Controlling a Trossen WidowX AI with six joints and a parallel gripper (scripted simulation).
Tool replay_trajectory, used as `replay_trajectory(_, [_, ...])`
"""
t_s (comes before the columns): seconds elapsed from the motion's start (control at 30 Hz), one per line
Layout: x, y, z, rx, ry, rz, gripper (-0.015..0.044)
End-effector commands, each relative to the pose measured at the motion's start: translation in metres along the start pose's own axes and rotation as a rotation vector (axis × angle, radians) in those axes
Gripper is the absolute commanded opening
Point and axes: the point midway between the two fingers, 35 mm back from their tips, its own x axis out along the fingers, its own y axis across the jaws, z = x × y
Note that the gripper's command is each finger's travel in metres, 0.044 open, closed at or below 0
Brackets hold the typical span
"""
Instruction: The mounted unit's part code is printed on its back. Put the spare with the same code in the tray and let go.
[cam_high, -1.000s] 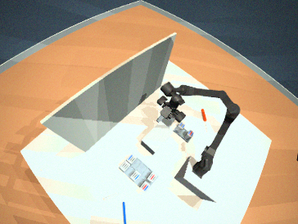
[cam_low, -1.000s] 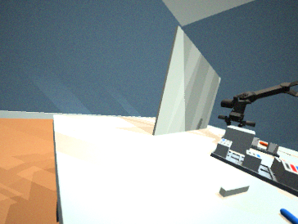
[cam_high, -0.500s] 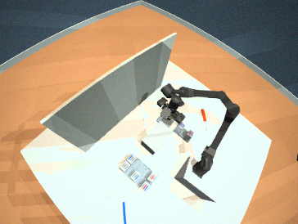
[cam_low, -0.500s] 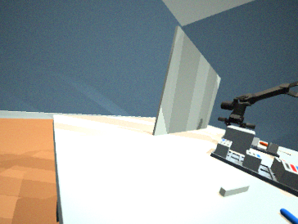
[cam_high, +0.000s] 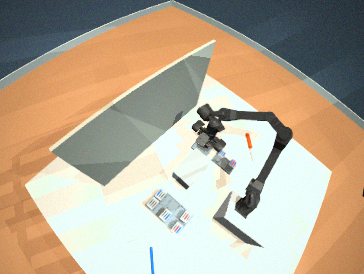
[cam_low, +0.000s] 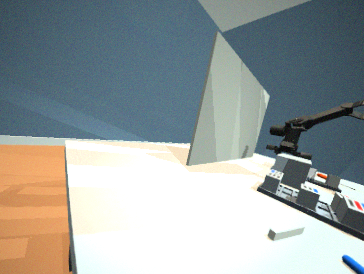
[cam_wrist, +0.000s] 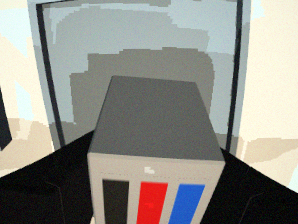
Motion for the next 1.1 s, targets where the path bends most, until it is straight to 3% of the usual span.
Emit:
replay_trajectory(0.0, [0.000, 0.000, 0.000, 0.001, 0.000, 0.000, 0.0157])
replay_trajectory(0.37, [-0.003, -0.001, 0.000, 0.001, -0.001, 0.000, 0.0440])
replay_trajectory(0.6, [-0.103, 0.000, 0.001, -0.005, -0.011, 0.002, 0.0440])
replay_trajectory(1.07, [-0.107, -0.003, 0.003, -0.010, -0.020, -0.023, 0.0440])
